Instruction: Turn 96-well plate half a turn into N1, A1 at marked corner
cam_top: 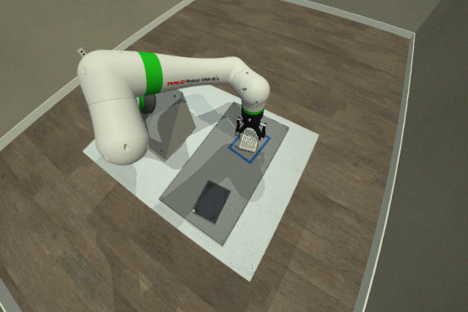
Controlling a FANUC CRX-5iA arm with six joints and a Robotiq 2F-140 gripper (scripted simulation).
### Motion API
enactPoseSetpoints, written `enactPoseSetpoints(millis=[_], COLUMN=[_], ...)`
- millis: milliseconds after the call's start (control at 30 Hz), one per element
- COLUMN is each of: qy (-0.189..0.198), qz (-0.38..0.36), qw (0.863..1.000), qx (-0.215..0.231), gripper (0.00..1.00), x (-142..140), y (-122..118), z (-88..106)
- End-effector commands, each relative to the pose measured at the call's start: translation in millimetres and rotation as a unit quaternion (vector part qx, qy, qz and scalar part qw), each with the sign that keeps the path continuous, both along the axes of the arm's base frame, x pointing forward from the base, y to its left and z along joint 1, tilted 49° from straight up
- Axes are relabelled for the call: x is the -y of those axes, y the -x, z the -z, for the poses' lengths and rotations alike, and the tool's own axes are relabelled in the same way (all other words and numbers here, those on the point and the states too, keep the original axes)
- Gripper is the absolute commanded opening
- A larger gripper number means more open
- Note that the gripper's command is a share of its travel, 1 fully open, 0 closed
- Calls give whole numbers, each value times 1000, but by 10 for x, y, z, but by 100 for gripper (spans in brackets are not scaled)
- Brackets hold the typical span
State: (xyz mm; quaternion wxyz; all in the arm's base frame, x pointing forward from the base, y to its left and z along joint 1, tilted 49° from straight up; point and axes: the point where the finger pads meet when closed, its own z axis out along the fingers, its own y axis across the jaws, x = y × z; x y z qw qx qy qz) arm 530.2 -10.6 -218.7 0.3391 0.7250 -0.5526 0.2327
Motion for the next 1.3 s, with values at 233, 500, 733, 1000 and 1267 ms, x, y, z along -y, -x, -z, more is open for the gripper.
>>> enactPoseSetpoints(millis=[233, 500, 733, 1000, 1267], qy=[0, 0, 0, 0, 0], qz=[0, 0, 0, 0, 0], qw=[1000, 1000, 1000, 1000, 1000], qx=[0, 0, 0, 0, 0], gripper=[0, 0, 0, 0, 0], x=[36, 76, 111, 141, 181], y=[1, 2, 4, 6, 8], z=[34, 69, 100, 127, 162])
